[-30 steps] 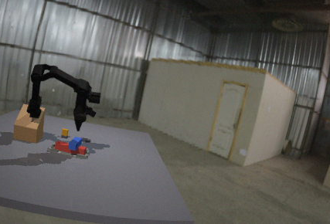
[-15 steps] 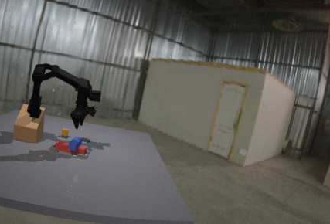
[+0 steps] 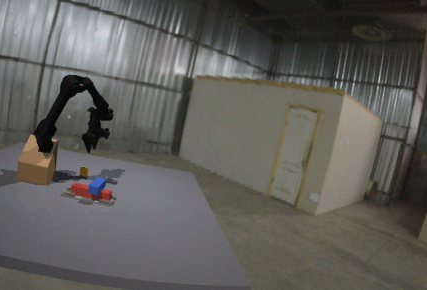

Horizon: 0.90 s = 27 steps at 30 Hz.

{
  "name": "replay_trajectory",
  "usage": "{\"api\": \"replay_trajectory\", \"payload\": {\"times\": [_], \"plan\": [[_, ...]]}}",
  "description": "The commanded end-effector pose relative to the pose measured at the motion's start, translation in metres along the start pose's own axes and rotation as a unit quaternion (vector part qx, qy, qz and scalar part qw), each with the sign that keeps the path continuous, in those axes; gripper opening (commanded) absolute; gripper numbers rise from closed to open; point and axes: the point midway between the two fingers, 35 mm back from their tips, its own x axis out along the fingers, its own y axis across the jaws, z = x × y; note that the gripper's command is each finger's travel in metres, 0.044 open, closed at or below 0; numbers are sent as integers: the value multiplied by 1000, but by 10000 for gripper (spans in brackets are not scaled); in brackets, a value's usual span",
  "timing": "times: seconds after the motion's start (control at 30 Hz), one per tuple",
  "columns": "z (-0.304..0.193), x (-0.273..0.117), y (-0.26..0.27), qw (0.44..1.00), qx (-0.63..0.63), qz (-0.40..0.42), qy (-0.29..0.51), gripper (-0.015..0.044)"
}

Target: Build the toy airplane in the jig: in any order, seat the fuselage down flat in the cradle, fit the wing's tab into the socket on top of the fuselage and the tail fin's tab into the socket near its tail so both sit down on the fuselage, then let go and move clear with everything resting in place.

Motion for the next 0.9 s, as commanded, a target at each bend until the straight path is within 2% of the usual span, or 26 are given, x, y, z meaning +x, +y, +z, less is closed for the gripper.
{"api": "replay_trajectory", "payload": {"times": [0.0, 0.17, 0.3, 0.87], "plan": [[-33, 11, 14, 1000, 10, -17, 8, 440], [-33, 14, 14, 1000, 10, -17, 8, 440], [-34, 65, 12, 1000, 10, -18, 8, 440], [-34, 91, 11, 1000, 10, -18, 7, 440]]}}
